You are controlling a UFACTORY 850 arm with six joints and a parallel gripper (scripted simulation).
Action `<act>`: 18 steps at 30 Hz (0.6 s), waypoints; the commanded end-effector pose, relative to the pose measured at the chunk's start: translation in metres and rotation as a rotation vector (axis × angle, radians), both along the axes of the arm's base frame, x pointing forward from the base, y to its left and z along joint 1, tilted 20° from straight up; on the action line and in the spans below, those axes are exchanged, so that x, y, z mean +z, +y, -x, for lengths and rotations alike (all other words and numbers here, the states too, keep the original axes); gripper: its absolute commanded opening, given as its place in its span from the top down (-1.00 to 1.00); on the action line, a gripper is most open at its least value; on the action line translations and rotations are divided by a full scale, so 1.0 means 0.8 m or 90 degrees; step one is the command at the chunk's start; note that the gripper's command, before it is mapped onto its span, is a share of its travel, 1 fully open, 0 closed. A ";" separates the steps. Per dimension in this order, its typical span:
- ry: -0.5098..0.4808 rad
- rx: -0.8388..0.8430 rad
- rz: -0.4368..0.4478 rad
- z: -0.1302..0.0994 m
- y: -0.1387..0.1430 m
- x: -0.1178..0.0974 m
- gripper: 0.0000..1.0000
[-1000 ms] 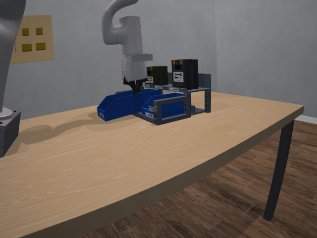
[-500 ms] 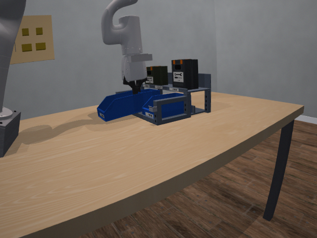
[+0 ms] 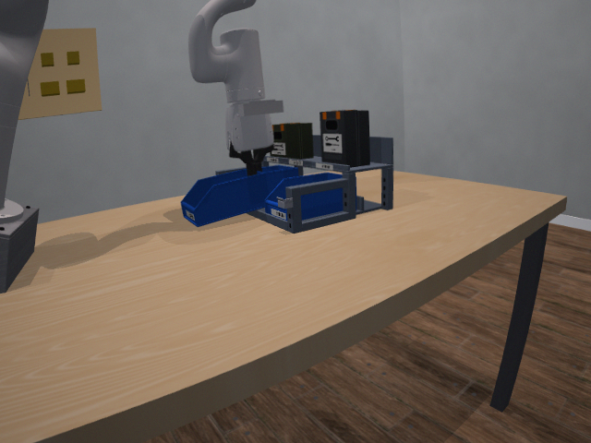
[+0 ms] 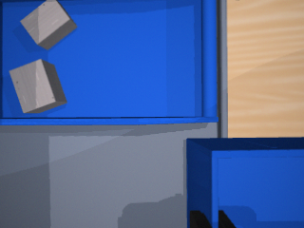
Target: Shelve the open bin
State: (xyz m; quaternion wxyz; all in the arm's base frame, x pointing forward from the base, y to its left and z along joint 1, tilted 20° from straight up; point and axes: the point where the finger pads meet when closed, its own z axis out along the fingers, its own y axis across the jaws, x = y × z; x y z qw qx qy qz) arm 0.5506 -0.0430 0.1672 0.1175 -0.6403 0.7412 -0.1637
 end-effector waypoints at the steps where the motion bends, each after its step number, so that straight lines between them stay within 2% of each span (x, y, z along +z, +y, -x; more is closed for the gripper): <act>1: -0.017 0.000 0.003 0.000 0.000 0.000 1.00; 18: -0.023 -0.001 0.006 0.000 0.000 0.000 1.00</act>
